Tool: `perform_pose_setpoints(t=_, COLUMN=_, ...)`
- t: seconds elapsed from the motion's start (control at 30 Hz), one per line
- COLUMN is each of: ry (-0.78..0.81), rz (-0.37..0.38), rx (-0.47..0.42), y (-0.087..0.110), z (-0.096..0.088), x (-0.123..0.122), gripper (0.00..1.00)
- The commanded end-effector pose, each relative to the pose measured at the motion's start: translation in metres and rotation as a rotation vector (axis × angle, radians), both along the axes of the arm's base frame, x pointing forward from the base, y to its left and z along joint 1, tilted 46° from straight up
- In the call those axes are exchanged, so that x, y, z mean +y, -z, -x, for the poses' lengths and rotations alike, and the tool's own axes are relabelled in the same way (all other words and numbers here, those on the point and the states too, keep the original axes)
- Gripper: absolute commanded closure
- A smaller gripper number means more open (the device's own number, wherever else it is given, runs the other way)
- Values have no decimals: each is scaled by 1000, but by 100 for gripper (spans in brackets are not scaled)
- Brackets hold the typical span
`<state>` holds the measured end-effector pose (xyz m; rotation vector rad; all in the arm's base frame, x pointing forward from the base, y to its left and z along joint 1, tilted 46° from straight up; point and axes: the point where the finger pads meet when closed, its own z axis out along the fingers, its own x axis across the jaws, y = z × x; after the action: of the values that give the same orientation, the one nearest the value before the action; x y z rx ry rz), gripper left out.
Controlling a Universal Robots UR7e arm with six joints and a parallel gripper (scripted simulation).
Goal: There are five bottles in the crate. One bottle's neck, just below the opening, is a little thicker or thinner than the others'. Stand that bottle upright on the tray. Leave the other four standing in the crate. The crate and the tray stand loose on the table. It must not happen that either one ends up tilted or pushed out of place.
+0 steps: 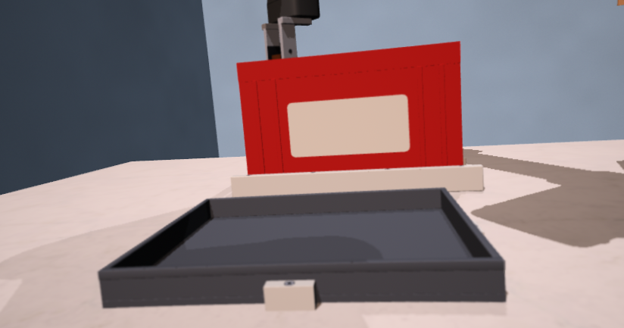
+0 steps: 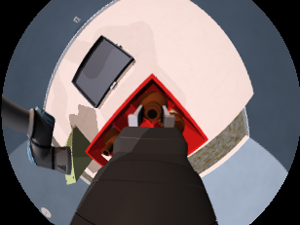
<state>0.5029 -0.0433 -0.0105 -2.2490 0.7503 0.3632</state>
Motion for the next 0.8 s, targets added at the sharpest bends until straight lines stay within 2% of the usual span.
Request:
perform_pose_setpoints(t=0.0, ry=1, rz=1, rx=-1, y=-4, z=0, x=-4, gripper=100)
perform_pose_setpoints(t=0.77, ry=1, rz=1, rx=-1, y=-14, z=0, x=-13, gripper=100)
